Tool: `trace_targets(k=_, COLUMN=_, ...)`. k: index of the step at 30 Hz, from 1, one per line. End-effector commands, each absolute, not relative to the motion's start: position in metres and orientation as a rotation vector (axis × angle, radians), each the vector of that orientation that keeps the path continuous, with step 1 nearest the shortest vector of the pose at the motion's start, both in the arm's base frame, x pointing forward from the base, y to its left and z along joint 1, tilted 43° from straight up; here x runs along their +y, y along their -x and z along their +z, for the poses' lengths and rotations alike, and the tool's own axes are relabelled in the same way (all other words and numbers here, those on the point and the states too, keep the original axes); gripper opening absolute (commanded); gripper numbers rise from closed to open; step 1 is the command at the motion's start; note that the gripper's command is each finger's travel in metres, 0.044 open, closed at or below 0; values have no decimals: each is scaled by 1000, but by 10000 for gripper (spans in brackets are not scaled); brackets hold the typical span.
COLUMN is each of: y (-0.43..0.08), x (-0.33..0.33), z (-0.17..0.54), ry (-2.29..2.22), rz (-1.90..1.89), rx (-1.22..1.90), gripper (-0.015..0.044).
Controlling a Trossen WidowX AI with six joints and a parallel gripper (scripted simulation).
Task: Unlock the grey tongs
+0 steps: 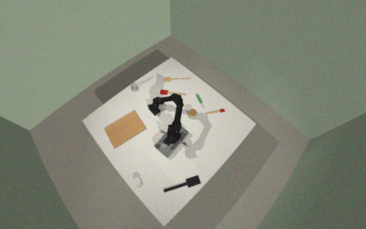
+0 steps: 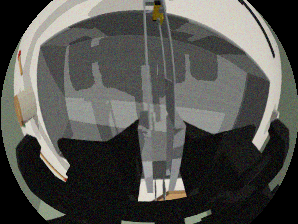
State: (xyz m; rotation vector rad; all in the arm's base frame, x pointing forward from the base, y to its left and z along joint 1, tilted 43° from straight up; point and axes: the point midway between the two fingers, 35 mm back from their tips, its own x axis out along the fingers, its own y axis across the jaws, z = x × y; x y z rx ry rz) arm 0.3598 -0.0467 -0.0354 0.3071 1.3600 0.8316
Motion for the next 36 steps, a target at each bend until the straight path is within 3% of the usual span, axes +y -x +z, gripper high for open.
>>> trace_targets(k=1, y=-360, x=-47, z=-35, ry=-306, rz=832, rx=1360, gripper=72)
trace_targets(k=7, y=-360, x=-47, z=-35, ry=-306, rz=832, rx=1360, gripper=32)
trace_targets(k=14, y=-361, x=-52, z=-31, ry=-308, rz=828, rx=1360, gripper=-150)
trace_targets(k=24, y=-361, x=-133, z=56, ry=-358, rz=772, rx=1367, gripper=-150)
trace_targets(k=36, y=-360, x=-133, z=55, ry=-366, rz=771, rx=1373, gripper=-150)
